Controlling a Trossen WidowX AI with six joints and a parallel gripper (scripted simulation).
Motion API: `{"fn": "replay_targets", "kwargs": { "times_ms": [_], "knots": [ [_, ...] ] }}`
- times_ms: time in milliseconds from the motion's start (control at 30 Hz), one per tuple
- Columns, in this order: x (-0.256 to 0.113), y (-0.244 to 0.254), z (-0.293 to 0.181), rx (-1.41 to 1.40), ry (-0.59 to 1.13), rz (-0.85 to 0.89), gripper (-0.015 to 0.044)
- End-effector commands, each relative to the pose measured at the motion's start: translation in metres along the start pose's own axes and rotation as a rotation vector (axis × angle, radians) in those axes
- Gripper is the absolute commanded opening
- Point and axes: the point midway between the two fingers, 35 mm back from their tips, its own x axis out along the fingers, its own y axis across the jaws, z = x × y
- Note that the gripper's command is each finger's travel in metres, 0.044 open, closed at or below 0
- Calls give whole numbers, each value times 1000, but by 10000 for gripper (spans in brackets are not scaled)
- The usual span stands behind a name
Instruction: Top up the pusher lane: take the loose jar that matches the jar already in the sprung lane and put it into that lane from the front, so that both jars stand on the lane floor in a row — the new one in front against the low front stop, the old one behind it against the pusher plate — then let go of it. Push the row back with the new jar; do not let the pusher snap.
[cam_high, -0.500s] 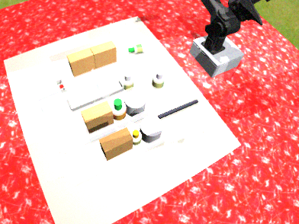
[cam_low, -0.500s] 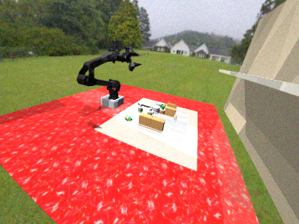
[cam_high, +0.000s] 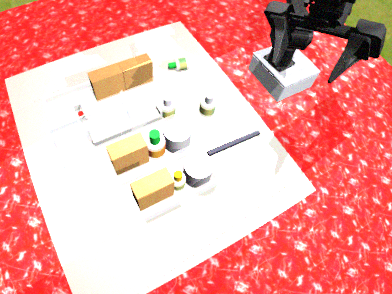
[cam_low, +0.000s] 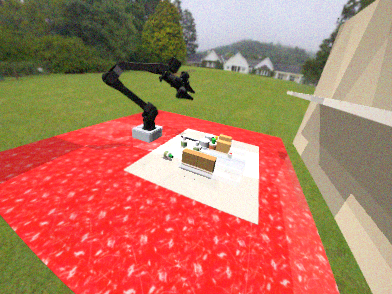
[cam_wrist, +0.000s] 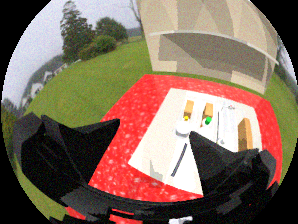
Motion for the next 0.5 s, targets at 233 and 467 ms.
{"fn": "replay_targets", "kwargs": {
  "times_ms": [233,467],
  "knots": [
    [54,-112,-34,-71,497,-404,440],
    [52,-184,-67,99,858,-481,440]
  ]
}}
